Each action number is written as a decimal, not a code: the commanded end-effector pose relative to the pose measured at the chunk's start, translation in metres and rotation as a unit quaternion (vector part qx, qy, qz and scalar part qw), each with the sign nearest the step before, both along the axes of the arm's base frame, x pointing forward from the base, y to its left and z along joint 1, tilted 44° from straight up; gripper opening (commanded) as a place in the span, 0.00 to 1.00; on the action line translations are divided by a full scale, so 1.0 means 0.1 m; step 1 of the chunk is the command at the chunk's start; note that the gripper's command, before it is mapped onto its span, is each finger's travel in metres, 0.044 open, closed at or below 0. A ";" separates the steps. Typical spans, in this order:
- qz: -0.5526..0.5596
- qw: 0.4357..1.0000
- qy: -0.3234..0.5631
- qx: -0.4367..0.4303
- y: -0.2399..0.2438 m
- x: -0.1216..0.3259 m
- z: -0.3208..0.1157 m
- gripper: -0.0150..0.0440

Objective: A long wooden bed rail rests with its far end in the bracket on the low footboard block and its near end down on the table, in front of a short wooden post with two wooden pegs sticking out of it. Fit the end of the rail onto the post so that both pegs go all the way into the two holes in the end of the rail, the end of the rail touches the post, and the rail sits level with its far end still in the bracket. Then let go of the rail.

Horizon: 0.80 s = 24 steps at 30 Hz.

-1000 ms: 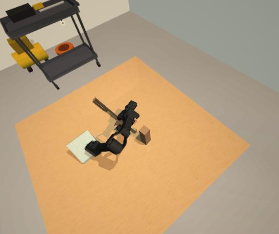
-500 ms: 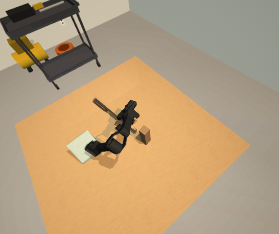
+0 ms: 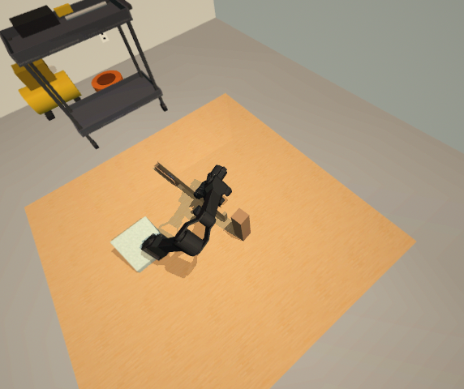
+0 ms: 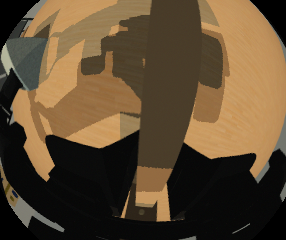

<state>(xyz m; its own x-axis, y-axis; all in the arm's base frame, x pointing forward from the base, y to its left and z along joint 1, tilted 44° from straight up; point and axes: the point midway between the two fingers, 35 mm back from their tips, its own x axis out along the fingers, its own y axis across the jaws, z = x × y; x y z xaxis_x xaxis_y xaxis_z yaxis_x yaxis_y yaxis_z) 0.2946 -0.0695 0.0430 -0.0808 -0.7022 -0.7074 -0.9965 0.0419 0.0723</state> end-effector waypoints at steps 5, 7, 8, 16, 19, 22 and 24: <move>0.000 1.000 -0.002 0.007 0.06 0.02 0.03 0.25; 0.000 1.000 -0.002 0.007 0.07 0.02 0.03 0.25; 0.000 1.000 -0.002 0.007 0.07 0.02 0.04 0.25; 0.000 1.000 -0.002 0.007 0.10 0.02 0.07 0.25; 0.000 1.000 -0.002 0.007 0.11 0.02 0.08 0.25; 0.000 1.000 -0.002 0.007 0.12 0.02 0.09 0.25; 0.000 1.000 -0.002 0.007 0.13 0.02 0.09 0.25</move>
<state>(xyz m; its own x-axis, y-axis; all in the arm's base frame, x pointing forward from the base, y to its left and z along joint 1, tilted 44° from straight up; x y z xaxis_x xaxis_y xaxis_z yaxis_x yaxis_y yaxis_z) 0.2959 -0.0614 0.0517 -0.0803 -0.7032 -0.7064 -0.9965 0.0410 0.0724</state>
